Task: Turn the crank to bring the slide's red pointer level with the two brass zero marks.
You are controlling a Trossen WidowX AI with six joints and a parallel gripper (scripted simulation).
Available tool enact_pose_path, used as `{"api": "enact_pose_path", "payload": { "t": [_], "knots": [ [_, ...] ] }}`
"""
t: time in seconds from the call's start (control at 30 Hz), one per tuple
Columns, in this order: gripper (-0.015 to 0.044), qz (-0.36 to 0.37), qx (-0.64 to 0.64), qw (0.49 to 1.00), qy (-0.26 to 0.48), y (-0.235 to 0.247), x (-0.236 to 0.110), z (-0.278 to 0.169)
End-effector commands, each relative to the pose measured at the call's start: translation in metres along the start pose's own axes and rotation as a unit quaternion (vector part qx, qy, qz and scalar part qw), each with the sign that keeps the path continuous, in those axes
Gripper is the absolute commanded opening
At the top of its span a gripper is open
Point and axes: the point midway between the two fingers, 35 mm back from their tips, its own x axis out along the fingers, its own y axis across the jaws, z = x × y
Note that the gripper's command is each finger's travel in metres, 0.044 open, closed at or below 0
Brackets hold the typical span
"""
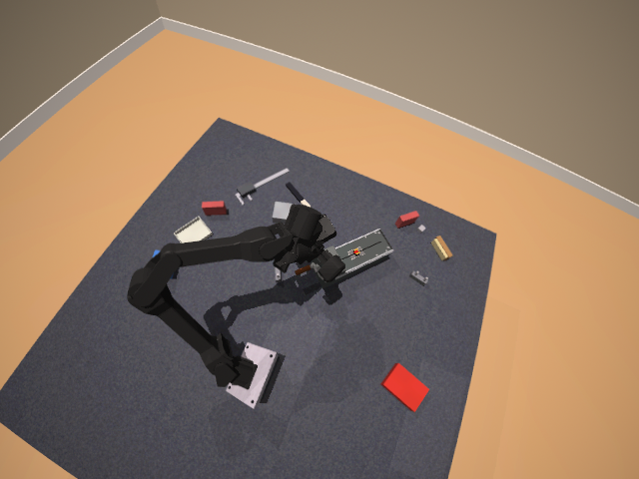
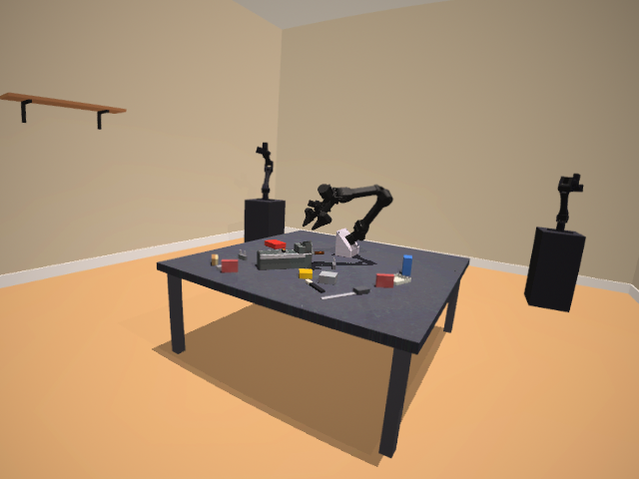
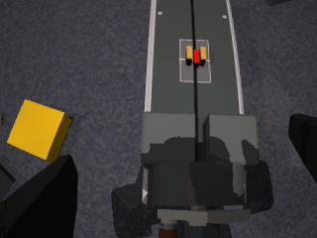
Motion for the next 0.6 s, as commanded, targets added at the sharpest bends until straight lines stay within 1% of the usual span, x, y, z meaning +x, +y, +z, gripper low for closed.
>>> {"api": "enact_pose_path", "payload": {
  "t": [0.0, 0.27, 0.43, 0.57],
  "knots": [
    [0.0440, -0.028, 0.032, 0.999, -0.005, 0.007, -0.013, -0.016],
    [0.0440, -0.065, 0.080, 0.995, -0.017, 0.017, -0.032, -0.041],
    [0.0440, -0.065, 0.080, 0.995, -0.017, 0.017, -0.031, -0.041],
    [0.0440, -0.066, 0.079, 0.995, -0.017, 0.018, -0.017, -0.051]
  ]
}}
